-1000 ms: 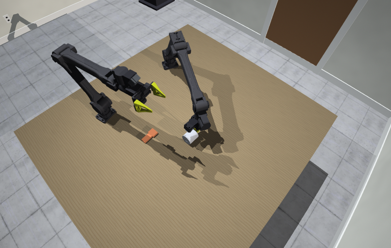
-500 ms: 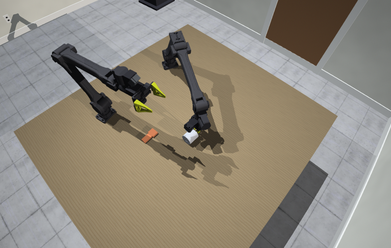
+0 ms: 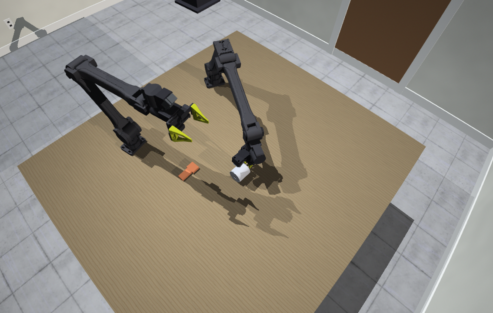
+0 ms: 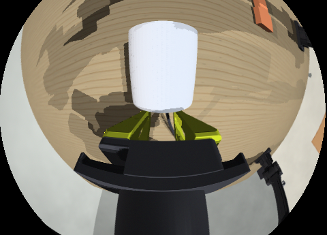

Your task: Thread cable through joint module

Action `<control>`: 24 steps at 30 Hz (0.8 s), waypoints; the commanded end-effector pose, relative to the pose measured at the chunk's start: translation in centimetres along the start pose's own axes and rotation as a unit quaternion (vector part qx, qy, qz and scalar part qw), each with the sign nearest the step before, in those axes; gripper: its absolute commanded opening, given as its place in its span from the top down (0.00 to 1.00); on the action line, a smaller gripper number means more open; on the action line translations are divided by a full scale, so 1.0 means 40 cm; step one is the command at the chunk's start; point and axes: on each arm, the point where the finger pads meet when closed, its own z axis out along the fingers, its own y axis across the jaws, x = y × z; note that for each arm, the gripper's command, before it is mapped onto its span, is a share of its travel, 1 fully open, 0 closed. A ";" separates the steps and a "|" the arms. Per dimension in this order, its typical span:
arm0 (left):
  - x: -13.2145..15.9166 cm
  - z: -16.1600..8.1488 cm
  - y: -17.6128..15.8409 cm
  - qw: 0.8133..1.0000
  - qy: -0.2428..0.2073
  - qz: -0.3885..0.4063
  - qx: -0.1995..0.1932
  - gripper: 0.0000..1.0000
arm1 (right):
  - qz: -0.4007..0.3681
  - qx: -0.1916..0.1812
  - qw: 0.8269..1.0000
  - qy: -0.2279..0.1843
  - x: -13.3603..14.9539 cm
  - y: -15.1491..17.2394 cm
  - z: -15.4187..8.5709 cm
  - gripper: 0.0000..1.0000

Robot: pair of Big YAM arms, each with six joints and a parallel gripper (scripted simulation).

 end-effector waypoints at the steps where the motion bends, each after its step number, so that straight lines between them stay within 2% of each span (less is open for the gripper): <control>1: -0.035 -0.155 0.065 0.999 -0.024 0.007 -0.047 0.68 | 0.004 0.006 1.000 -0.017 -0.059 -0.014 0.006 0.04; 5: -0.019 -0.196 0.073 0.998 -0.025 0.002 -0.050 0.68 | 0.004 0.006 1.000 -0.017 -0.059 -0.014 0.006 0.04; 11: -0.013 -0.205 0.068 0.999 -0.021 0.001 -0.042 0.68 | 0.004 0.006 1.000 -0.017 -0.059 -0.014 0.006 0.04; 13: -0.006 -0.149 0.066 1.000 -0.013 -0.001 -0.025 0.68 | 0.004 0.006 1.000 -0.017 -0.059 -0.014 0.006 0.04; 24: 0.022 -0.091 0.019 1.000 0.000 -0.005 0.002 0.68 | 0.004 0.006 1.000 -0.017 -0.059 -0.014 0.006 0.04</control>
